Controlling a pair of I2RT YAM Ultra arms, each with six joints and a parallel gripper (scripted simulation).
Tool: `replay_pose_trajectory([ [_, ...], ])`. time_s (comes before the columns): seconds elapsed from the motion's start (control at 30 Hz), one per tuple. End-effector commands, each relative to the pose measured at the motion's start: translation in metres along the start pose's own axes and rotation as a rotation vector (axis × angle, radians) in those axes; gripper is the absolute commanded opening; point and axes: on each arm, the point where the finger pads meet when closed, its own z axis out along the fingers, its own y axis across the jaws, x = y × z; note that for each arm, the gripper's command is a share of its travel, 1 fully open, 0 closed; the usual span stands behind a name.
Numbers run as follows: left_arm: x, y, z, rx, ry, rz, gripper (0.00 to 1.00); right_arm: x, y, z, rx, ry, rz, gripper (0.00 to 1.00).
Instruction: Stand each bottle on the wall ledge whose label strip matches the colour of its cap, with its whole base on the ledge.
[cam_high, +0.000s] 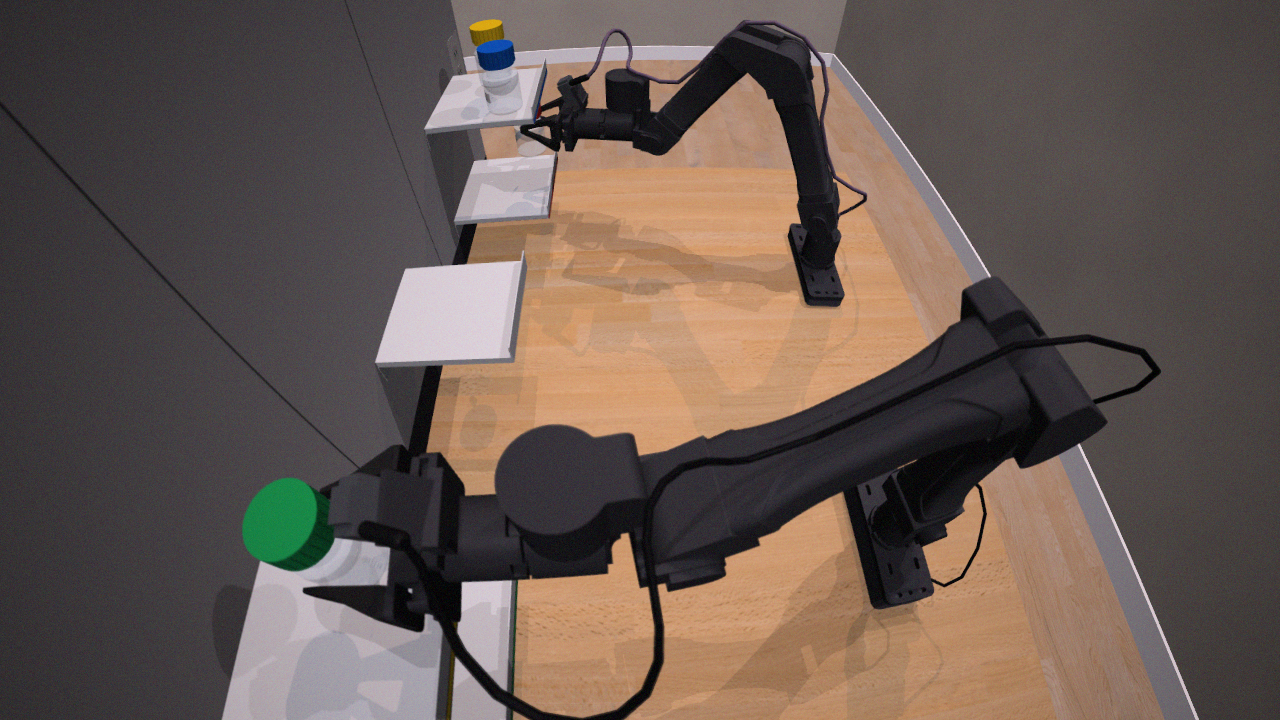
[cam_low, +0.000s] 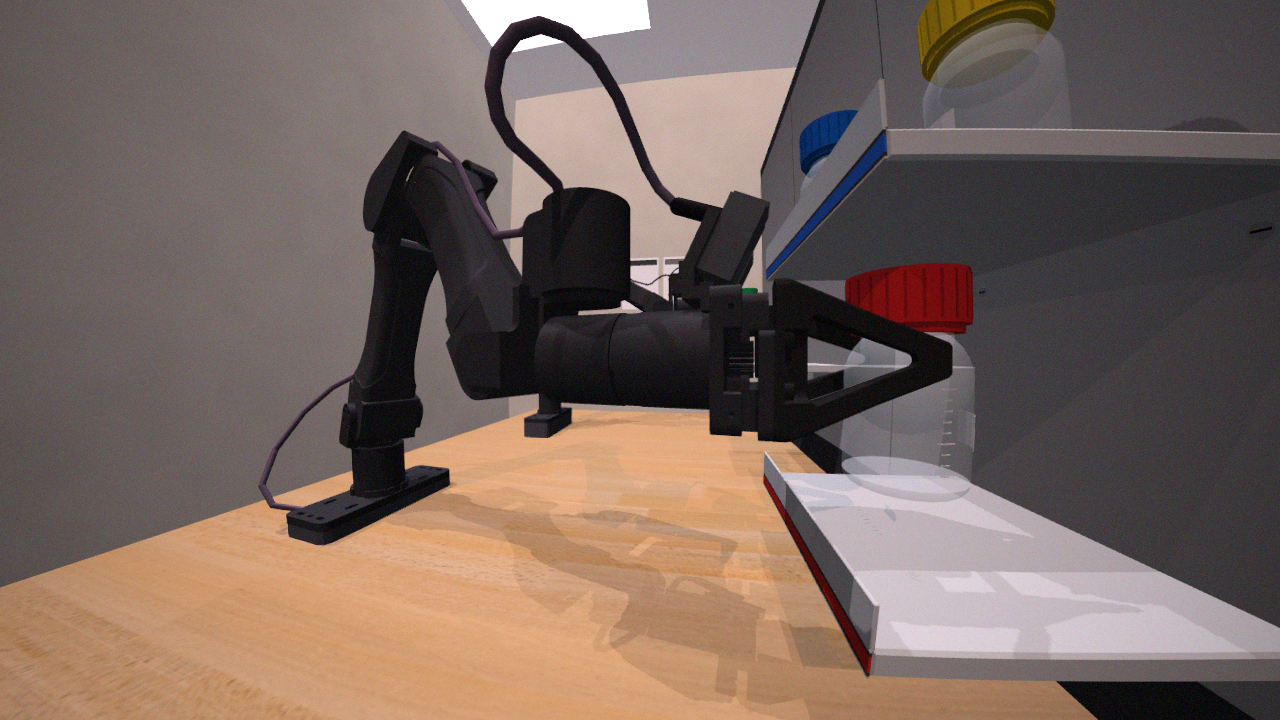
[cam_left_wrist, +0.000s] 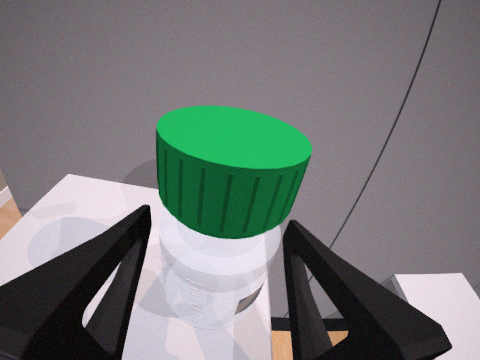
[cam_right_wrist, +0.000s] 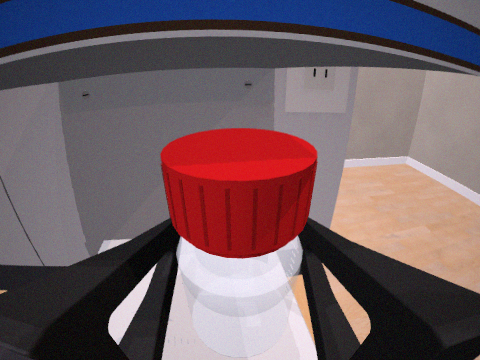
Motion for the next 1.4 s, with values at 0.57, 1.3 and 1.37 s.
replay_pose_trajectory([
  [0.57,0.003,-0.001,0.001,-0.002,0.022,-0.006,0.5,0.009,0.007,0.003,0.002,-0.079,-0.029,0.52],
  [1.3,-0.068,0.0,-0.002,0.0,0.001,-0.004,0.52,0.019,0.009,0.002,-0.002,-0.068,-0.023,0.72],
  [1.37,-0.069,0.0,-0.002,0.0,0.001,-0.004,0.52,0.017,0.005,-0.002,0.007,-0.071,-0.019,0.72],
])
